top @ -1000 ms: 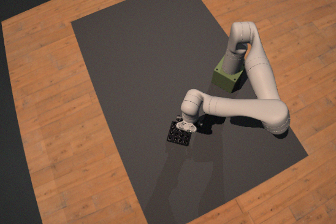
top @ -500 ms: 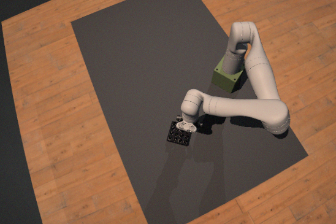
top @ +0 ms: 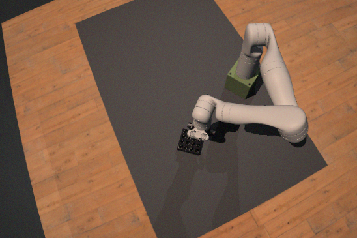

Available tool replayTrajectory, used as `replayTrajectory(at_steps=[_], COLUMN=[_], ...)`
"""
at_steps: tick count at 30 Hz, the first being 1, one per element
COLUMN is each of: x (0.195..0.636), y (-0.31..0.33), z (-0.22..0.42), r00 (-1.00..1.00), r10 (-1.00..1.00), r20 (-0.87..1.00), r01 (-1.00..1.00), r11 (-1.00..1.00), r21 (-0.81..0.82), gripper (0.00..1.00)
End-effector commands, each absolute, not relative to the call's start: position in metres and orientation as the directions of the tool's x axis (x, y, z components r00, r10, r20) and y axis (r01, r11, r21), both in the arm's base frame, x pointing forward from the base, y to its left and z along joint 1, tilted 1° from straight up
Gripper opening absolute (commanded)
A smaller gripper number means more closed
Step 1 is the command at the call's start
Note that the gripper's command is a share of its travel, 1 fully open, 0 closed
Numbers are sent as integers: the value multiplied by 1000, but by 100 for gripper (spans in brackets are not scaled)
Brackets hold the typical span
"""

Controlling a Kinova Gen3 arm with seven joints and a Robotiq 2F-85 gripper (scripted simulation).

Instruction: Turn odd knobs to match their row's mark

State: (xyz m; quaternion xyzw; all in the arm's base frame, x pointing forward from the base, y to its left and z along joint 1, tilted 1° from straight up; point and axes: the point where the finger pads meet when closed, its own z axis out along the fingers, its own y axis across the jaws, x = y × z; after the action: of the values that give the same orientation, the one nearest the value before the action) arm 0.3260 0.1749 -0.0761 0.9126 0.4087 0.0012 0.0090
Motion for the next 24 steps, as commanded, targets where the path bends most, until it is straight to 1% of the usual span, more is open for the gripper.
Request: replayTrajectory(at_steps=[1, 24], x=[326, 326], y=[175, 175], z=[-76, -89], r00=[666, 666], r10=[746, 746], r20=[-4, -4], r01=[746, 746], r11=[-666, -666], r21=[18, 18], gripper=[19, 19])
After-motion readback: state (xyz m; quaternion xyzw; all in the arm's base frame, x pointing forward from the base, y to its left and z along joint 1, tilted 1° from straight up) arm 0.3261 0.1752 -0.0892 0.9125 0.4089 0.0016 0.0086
